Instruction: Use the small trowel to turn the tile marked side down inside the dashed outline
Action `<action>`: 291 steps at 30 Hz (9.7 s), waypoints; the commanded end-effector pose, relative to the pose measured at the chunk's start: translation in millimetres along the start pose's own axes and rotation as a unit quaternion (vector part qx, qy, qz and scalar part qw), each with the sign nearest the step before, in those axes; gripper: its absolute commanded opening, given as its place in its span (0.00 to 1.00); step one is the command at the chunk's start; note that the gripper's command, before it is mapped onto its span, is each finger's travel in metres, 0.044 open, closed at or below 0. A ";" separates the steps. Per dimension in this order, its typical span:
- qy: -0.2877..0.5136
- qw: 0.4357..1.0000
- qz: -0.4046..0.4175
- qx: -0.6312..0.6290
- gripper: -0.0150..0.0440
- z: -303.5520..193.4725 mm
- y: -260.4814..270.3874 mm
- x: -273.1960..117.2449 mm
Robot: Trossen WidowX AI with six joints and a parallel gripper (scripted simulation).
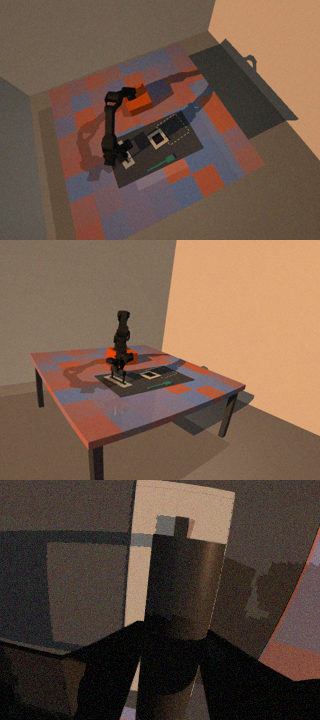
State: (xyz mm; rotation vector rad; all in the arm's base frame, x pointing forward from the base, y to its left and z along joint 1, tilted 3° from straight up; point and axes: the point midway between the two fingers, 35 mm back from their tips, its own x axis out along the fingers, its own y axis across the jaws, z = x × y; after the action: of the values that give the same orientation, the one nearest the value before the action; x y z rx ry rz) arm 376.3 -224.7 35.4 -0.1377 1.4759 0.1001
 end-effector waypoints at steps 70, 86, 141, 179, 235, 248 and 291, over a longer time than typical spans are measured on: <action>0.001 0.825 -0.002 -0.566 0.71 -0.2 -1.1 0.4; 0.002 0.818 -0.002 -0.575 0.71 -2.2 0.8 -44.9; 0.002 0.832 -0.002 -0.555 0.47 -4.1 -11.2 0.2; 0.002 0.707 -0.002 -0.708 0.71 -4.0 -11.2 0.2; -0.099 0.915 -0.049 -0.388 0.76 -6.0 -21.5 -37.7; -0.165 0.969 -0.042 -0.182 0.76 -8.1 -25.6 -31.0; -0.307 0.834 0.136 0.439 0.76 -36.2 -16.3 -9.6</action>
State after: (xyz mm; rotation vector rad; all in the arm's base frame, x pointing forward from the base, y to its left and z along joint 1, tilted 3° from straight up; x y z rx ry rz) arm 344.5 -249.8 42.6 0.7024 0.7986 -0.2724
